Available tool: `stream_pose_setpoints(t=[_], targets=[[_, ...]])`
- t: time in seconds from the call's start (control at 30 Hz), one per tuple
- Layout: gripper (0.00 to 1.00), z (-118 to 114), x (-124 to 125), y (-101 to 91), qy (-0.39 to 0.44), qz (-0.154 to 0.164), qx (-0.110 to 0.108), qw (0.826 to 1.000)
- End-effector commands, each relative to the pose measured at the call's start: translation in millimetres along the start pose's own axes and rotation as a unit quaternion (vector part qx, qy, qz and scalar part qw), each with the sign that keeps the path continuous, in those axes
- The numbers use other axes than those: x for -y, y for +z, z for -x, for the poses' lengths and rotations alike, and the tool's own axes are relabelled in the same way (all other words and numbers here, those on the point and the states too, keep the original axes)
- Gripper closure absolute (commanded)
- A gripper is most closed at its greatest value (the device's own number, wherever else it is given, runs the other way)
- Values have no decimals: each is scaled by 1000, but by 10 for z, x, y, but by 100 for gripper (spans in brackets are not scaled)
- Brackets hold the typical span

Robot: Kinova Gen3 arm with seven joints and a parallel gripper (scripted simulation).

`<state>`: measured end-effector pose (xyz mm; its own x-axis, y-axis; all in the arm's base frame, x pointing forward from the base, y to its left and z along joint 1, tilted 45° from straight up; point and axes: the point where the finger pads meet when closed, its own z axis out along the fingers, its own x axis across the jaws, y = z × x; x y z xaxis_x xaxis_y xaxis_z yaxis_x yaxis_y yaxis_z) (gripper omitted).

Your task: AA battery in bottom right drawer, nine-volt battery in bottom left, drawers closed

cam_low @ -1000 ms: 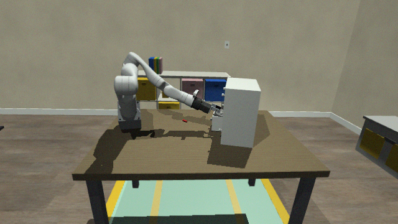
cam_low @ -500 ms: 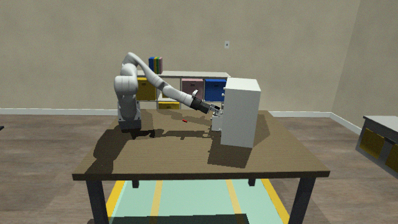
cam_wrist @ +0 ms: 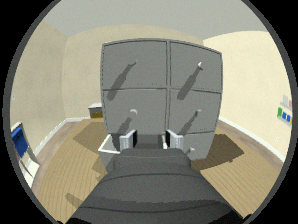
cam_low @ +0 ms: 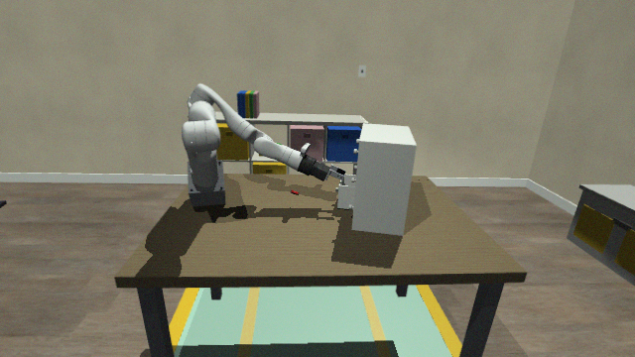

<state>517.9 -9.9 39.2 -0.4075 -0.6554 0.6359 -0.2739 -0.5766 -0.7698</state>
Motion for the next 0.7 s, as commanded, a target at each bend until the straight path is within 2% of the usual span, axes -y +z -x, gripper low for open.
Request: stream_pose_setpoints(t=[0.0,0.2,0.27,0.67], targets=[[0,49,32,-93,1,-4,4,1000],[0,48,-21,-273,1,-4,4,1000],[0,48,-21,-273,1,-4,4,1000],[0,44,-169,-773,1,-4,4,1000]])
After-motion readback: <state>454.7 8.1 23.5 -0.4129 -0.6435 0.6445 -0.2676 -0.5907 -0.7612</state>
